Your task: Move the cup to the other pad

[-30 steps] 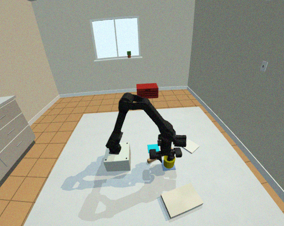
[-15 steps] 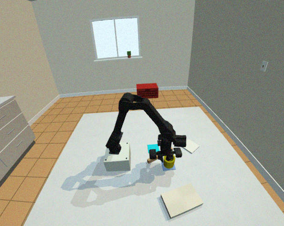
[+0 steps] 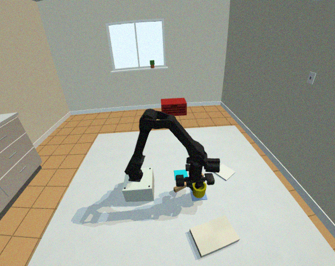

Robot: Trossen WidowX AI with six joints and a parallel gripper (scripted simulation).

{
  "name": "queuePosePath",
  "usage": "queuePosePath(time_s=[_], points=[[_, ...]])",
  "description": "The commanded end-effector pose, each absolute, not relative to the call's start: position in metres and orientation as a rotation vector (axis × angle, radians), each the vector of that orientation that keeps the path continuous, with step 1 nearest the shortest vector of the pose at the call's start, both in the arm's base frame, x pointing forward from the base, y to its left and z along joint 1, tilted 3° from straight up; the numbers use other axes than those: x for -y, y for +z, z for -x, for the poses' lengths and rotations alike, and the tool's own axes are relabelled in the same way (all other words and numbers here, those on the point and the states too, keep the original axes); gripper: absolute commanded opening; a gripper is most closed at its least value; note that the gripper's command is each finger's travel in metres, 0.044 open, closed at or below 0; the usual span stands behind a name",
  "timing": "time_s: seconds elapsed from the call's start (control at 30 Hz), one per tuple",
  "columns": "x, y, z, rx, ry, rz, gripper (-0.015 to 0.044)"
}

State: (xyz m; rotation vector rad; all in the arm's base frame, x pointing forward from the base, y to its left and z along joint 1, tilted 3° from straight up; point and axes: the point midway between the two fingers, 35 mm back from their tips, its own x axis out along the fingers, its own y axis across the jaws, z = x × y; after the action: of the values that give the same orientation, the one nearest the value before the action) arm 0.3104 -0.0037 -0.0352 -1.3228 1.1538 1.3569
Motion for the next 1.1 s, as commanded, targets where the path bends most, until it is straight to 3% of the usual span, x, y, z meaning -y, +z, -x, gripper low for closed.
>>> queuePosePath(time_s=[0.0,0.3,1.07], points=[[0.003,-0.023,-0.313,-1.149,1.347,1.328,0.0],[0.003,0.012,-0.313,-1.152,1.346,1.328,0.0],[-0.005,0.009,-0.308,-1.147,1.347,1.328,0.0]])
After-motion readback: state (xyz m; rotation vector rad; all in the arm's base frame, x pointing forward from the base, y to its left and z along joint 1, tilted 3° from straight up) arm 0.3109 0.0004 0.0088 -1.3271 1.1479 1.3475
